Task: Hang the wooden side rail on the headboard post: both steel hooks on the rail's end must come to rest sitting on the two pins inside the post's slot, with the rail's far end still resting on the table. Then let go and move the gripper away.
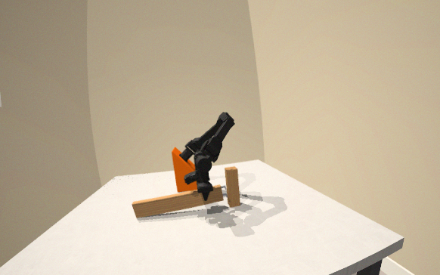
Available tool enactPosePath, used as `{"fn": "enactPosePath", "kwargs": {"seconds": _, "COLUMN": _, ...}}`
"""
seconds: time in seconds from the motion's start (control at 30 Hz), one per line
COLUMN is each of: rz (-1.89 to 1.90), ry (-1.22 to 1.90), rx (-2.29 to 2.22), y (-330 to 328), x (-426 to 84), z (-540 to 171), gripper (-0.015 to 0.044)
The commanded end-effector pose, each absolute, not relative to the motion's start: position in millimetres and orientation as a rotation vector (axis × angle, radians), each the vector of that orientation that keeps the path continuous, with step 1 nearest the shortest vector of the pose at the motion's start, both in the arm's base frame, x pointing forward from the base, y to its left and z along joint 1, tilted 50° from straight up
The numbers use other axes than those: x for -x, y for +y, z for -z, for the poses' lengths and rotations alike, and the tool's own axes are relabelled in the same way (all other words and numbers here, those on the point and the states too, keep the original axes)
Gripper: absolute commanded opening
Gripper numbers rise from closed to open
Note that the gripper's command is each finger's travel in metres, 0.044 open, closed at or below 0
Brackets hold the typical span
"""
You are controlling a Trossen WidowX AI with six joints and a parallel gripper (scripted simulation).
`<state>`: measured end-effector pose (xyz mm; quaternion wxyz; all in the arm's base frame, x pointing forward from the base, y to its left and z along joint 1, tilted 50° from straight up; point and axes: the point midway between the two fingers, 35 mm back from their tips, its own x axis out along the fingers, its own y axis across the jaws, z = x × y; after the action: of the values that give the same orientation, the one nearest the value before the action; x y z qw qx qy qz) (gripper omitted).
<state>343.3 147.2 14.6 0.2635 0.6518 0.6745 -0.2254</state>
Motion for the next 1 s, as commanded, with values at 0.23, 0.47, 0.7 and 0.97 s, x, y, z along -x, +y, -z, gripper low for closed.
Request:
{"fn": "enactPosePath", "kwargs": {"seconds": 0.23, "rz": 0.606, "ry": 1.814, "rx": -1.773, "y": 147.0, "x": -344.6, "z": -18.4, "gripper": 0.0}}
{"fn": "enactPosePath", "kwargs": {"seconds": 0.47, "rz": 0.605, "ry": 1.814, "rx": -1.773, "y": 147.0, "x": -345.4, "z": -19.6, "gripper": 0.0}}
{"fn": "enactPosePath", "kwargs": {"seconds": 0.7, "rz": 0.605, "ry": 1.814, "rx": -1.773, "y": 146.9, "x": -346.2, "z": -20.7, "gripper": 0.0}}
{"fn": "enactPosePath", "kwargs": {"seconds": 0.97, "rz": 0.605, "ry": 1.814, "rx": -1.773, "y": 147.3, "x": -347.0, "z": -21.6, "gripper": 0.0}}
